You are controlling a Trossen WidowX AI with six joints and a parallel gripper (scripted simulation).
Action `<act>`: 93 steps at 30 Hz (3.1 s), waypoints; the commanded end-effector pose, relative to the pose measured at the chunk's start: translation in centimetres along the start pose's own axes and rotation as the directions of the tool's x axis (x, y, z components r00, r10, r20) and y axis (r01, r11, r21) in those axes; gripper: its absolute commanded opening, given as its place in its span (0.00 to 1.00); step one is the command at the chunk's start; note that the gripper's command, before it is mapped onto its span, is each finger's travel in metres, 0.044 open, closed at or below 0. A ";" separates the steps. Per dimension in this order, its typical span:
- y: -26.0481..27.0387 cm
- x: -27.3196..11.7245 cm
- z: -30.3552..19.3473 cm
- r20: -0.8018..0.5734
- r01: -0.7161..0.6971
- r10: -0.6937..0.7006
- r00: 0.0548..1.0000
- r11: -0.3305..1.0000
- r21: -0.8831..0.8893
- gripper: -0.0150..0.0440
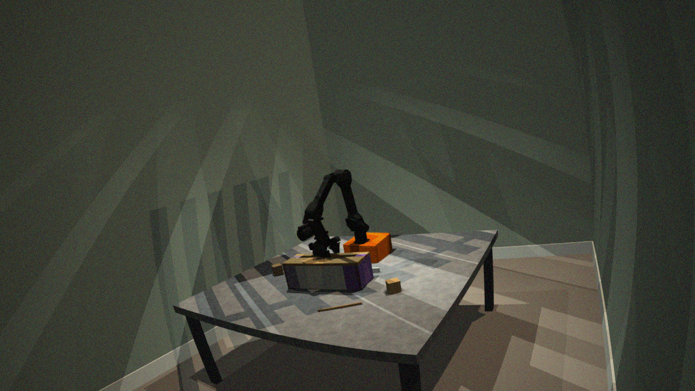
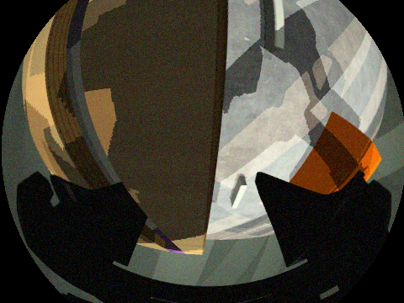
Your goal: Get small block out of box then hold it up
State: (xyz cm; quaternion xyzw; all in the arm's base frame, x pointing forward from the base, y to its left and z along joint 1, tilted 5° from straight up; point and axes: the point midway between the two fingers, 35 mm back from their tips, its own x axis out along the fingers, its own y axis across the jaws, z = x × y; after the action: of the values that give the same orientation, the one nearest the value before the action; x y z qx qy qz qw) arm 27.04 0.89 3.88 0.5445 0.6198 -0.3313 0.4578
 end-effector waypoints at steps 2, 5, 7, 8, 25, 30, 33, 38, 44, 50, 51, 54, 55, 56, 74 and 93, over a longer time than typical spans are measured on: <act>0.0 0.2 -0.5 -0.002 -0.002 0.002 1.000 1.000 0.001 0.93; 0.0 0.3 -0.8 -0.002 -0.002 0.002 1.000 1.000 0.001 0.93; 0.0 0.3 -1.0 -0.002 -0.002 0.002 1.000 1.000 0.001 0.93; 0.0 0.4 -1.1 -0.002 -0.002 0.002 1.000 1.000 0.001 0.93; 0.1 1.0 -3.0 -0.004 -0.002 0.002 1.000 1.000 0.001 0.93; 0.1 1.4 -4.0 -0.004 -0.002 0.002 1.000 1.000 0.001 0.93; 0.1 1.6 -4.7 -0.005 -0.002 0.002 1.000 1.000 0.001 0.93; 0.1 2.0 -5.7 -0.006 -0.002 0.002 1.000 1.000 0.001 0.93; 0.1 2.4 -6.9 -0.007 -0.002 0.002 1.000 1.000 0.001 0.93; 0.1 2.8 -8.0 -0.008 -0.002 0.002 1.000 1.000 0.001 0.93; 0.1 2.8 -8.2 -0.008 -0.002 0.002 1.000 1.000 0.001 0.93; 0.1 3.0 -8.9 -0.008 -0.002 0.002 1.000 1.000 0.001 0.93; 0.1 3.1 -9.1 -0.009 -0.002 0.002 1.000 1.000 0.001 0.93; 0.1 3.2 -9.3 -0.009 -0.002 0.002 1.000 1.000 0.001 0.93; 0.2 -1.6 -12.7 -0.014 -0.001 0.001 1.000 1.000 -0.003 0.93; 0.4 -2.6 -16.0 0.021 -0.049 0.093 0.995 0.686 -0.726 0.74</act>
State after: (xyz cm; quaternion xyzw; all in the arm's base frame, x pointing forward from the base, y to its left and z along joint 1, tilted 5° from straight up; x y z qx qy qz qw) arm 24.54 14.33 12.23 0.4278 0.6598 -0.1414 0.6014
